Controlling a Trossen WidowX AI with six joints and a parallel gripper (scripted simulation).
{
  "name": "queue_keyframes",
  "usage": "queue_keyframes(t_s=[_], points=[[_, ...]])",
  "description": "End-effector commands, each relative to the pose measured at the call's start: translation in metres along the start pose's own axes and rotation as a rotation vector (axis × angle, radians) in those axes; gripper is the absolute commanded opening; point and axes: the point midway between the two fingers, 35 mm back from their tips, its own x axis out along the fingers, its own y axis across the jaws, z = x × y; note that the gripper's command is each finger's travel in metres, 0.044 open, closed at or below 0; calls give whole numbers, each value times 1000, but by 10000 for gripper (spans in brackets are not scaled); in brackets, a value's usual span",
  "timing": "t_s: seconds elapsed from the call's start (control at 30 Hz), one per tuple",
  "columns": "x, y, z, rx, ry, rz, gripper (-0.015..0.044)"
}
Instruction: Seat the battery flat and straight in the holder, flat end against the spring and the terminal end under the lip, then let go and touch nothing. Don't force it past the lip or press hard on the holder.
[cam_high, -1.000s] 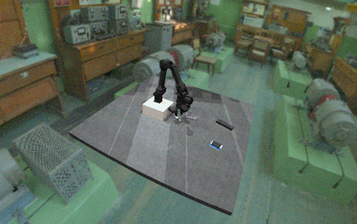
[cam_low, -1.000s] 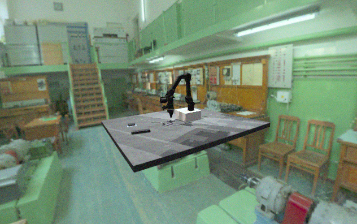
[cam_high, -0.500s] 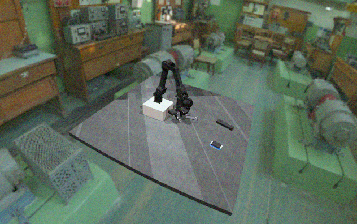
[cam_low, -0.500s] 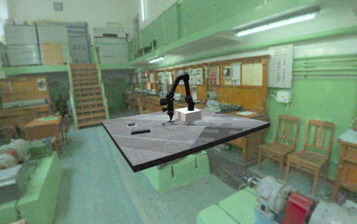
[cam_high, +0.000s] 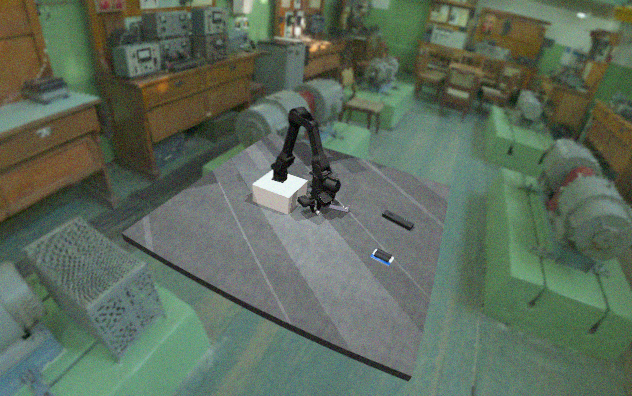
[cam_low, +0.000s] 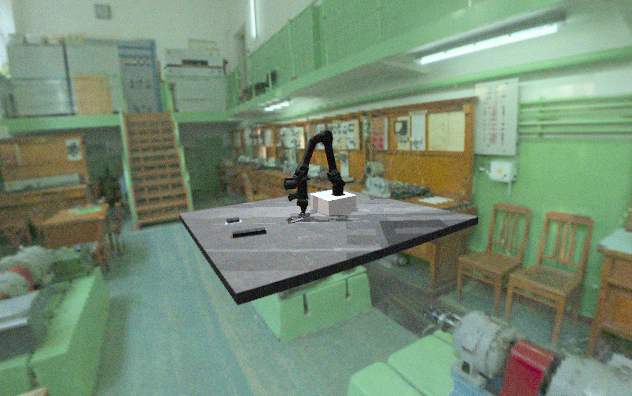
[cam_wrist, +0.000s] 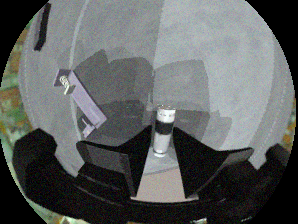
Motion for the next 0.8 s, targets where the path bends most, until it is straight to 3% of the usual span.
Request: queue_keyframes(t_s=[0.0, 0.27, 0.6, 0.77], points=[[2, 0, -3, 4, 10, 0, 81], [0, -1, 2, 9, -15, -1, 63], [-45, 0, -1, 4, 7, 0, 63], [-49, 4, 1, -23, 8, 0, 63]])
